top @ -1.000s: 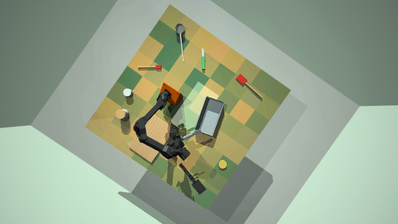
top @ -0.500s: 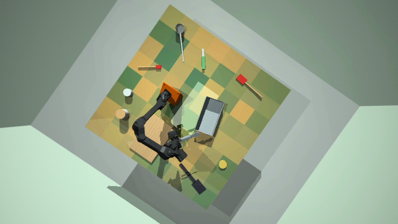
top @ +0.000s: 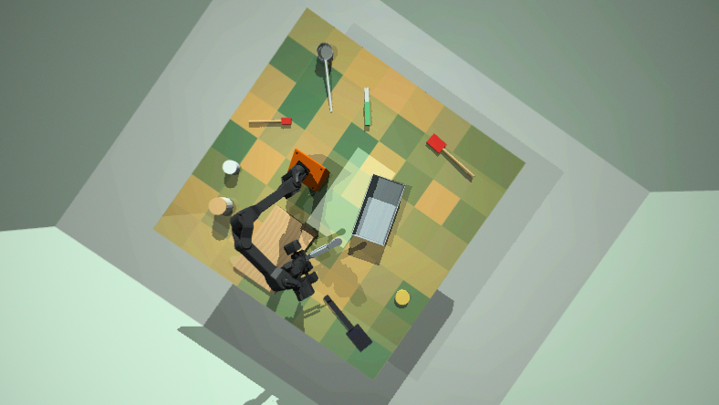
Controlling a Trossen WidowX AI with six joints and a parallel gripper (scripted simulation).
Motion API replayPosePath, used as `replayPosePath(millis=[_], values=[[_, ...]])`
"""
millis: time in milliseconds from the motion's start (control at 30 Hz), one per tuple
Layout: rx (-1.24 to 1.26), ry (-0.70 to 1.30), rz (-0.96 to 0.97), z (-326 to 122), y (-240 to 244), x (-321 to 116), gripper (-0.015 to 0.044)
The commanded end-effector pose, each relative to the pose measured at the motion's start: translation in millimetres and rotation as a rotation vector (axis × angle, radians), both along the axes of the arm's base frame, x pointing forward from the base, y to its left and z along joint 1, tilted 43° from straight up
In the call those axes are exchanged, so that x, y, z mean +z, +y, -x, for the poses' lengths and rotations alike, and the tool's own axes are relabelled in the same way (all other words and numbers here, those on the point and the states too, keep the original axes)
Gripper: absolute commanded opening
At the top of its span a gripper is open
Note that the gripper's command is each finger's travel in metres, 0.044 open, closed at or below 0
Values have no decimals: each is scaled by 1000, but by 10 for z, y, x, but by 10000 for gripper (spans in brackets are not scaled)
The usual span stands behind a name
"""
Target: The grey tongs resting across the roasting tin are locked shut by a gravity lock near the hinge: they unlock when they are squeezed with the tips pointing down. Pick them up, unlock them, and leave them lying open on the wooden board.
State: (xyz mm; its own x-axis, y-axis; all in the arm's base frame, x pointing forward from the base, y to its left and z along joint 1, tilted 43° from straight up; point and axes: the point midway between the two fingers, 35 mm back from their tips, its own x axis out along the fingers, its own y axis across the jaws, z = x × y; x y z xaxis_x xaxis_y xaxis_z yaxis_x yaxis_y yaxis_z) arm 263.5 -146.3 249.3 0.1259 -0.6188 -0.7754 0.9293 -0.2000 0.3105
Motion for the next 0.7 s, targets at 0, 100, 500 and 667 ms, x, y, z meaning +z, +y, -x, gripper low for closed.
replayPosePath(millis=[0, 100, 500, 667], values=[[47, 21, -4, 129, -134, 97, -150], [76, 39, -3, 216, -220, 146, -150], [180, 107, 21, 613, -509, 352, -150], [228, 142, 45, 787, -603, 442, -150]])
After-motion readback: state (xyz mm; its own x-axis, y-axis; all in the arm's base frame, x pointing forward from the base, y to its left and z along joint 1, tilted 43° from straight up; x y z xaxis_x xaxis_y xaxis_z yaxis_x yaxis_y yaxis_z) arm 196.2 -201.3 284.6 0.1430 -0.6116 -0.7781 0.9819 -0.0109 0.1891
